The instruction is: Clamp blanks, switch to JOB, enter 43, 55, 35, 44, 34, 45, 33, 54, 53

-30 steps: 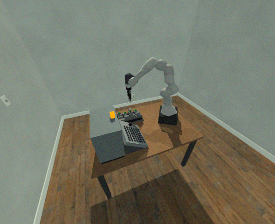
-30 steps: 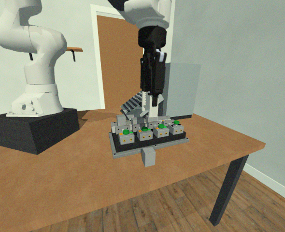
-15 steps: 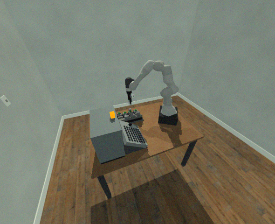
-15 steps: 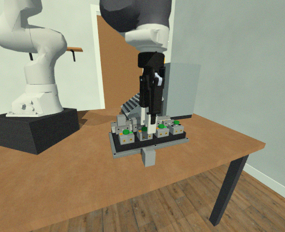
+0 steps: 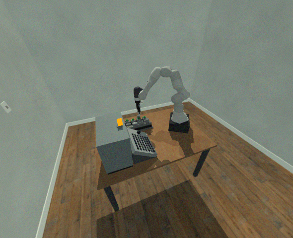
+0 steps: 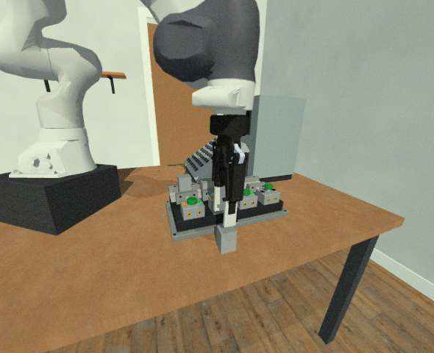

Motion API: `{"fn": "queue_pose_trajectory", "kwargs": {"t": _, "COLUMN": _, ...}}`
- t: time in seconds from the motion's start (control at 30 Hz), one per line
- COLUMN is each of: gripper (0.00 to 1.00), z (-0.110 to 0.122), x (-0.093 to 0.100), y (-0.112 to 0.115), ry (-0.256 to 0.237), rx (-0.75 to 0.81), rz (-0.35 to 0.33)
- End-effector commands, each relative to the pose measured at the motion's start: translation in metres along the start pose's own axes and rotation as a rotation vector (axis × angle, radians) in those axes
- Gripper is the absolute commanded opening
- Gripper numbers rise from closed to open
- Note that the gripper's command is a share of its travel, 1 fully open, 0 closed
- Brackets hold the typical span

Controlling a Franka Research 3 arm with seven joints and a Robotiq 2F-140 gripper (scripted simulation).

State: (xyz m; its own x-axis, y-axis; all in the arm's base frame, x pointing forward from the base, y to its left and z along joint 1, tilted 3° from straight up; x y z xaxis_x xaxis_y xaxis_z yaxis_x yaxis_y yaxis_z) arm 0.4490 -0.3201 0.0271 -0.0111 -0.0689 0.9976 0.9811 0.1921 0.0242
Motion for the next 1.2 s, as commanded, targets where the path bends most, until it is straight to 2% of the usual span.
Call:
{"fn": "queue_pose_trajectory", "kwargs": {"t": 0.0, "gripper": 0.40, "z": -0.005, "x": -0.009, "y": 0.005, "ry": -0.019, "rx": -0.028, "rz": -0.013}}
{"fn": "queue_pose_trajectory", "kwargs": {"t": 0.37, "gripper": 0.40, "z": -0.005, "x": -0.022, "y": 0.005, "ry": -0.019, "rx": -0.028, "rz": -0.013}}
{"fn": "queue_pose_trajectory", "kwargs": {"t": 1.17, "gripper": 0.40, "z": -0.005, "x": -0.023, "y": 0.005, "ry": -0.019, "rx": -0.028, "rz": -0.013}}
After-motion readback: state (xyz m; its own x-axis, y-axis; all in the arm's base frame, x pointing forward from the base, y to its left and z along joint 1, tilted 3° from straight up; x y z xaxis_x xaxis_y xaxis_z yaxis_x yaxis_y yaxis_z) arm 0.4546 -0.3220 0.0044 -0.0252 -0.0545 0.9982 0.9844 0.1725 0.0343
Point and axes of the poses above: the point where the finger pads meet when closed, its own x axis back along the fingers, its own z axis across the jaws, y = z × x, the point moved 5 cm from there along x, back along the fingers, and after that the axes turned 6 degrees about x, right-handed, at the moved point
